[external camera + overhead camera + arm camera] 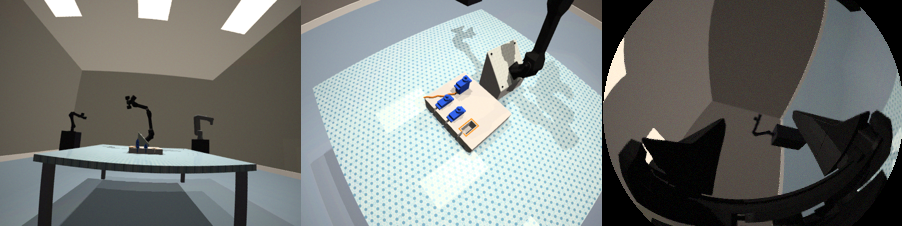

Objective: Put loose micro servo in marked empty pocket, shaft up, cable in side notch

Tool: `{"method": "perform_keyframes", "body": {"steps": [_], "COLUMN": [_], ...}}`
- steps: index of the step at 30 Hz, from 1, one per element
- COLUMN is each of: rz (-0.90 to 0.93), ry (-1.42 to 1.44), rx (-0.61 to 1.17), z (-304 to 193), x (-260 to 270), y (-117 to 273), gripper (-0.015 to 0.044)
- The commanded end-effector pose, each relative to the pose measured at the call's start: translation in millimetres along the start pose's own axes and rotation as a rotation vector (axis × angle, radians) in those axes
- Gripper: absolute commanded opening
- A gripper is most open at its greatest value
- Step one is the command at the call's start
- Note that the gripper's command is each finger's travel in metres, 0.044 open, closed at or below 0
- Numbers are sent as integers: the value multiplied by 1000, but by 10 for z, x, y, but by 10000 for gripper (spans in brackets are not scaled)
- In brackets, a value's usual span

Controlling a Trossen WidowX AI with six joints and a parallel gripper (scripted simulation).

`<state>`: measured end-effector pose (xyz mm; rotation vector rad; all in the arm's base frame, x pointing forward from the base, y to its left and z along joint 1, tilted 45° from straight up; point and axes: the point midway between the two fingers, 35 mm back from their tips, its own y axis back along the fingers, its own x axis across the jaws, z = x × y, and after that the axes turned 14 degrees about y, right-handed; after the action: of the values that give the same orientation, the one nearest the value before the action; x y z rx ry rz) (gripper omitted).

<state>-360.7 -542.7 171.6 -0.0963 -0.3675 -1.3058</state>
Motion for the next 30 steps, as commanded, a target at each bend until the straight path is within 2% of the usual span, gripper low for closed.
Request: {"method": "perform_keyframes", "body": {"steps": [1,8,30], "rz": [1,59,383], "ry": [2,118,653], "rx": [1,72,367], "z": [-4,-226,-1240], "x": [3,143,549], "y": [3,188,1280], "gripper": [426,440,440]}}
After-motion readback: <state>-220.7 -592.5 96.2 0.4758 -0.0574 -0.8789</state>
